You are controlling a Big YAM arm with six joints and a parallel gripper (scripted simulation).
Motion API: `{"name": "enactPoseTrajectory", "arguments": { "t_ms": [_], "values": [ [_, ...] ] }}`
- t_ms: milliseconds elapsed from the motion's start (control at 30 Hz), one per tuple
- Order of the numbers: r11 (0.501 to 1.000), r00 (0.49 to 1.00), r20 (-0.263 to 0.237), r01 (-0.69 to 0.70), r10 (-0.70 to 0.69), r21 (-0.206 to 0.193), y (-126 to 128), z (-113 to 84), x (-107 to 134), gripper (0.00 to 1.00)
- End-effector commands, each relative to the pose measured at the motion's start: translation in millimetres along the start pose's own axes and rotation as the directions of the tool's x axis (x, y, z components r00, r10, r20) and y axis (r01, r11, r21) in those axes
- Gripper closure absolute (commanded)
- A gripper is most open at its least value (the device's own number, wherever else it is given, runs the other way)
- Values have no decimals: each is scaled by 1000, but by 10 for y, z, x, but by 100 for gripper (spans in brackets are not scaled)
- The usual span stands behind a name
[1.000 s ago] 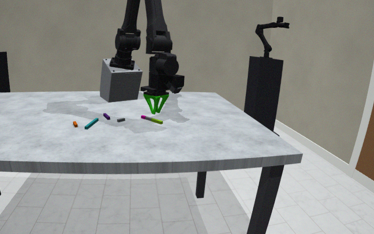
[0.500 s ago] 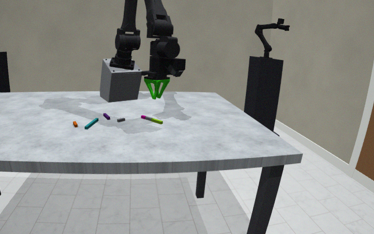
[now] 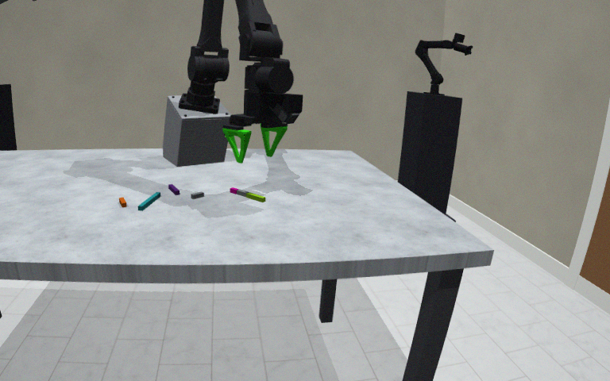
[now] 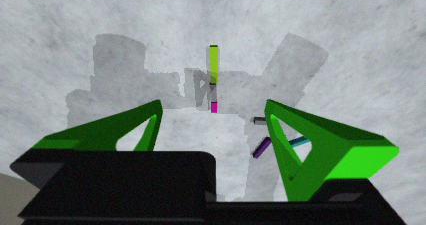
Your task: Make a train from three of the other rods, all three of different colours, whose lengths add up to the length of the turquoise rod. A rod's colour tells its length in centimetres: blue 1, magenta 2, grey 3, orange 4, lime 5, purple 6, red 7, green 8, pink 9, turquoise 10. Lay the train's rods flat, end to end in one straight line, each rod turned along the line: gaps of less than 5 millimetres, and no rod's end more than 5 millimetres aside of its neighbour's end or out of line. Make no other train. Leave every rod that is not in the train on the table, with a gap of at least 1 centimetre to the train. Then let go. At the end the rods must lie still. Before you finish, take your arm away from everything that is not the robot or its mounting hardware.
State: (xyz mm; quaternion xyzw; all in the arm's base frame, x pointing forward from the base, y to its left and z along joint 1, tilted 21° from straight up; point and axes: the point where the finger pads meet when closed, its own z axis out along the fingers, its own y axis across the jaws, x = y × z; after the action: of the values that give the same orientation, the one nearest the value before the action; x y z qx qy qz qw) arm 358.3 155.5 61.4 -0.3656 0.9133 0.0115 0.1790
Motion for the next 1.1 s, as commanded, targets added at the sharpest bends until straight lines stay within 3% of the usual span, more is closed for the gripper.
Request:
{"name": "enactPoseTrajectory", "arguments": {
  "t_ms": [0, 233, 500, 667, 933, 1000, 1033, 1067],
  "values": [
    [1000, 999, 39, 0, 0, 16, -88, -101, -180, 0],
    [1000, 999, 39, -1, 0, 17, -88, -104, -181, 0],
    [1000, 998, 57, -1, -1, 24, -115, -271, -243, 0],
    [1000, 998, 59, -1, -1, 26, -128, -495, -241, 0],
    [1000, 998, 65, 2, -4, 28, -127, -1011, -239, 0],
    [1000, 998, 65, 2, -4, 28, -127, -1011, -239, 0],
    [1000, 999, 35, 0, 0, 16, -118, -954, -208, 0],
    [1000, 999, 49, 0, -1, 21, -122, -1054, -221, 0]
  ]
}}
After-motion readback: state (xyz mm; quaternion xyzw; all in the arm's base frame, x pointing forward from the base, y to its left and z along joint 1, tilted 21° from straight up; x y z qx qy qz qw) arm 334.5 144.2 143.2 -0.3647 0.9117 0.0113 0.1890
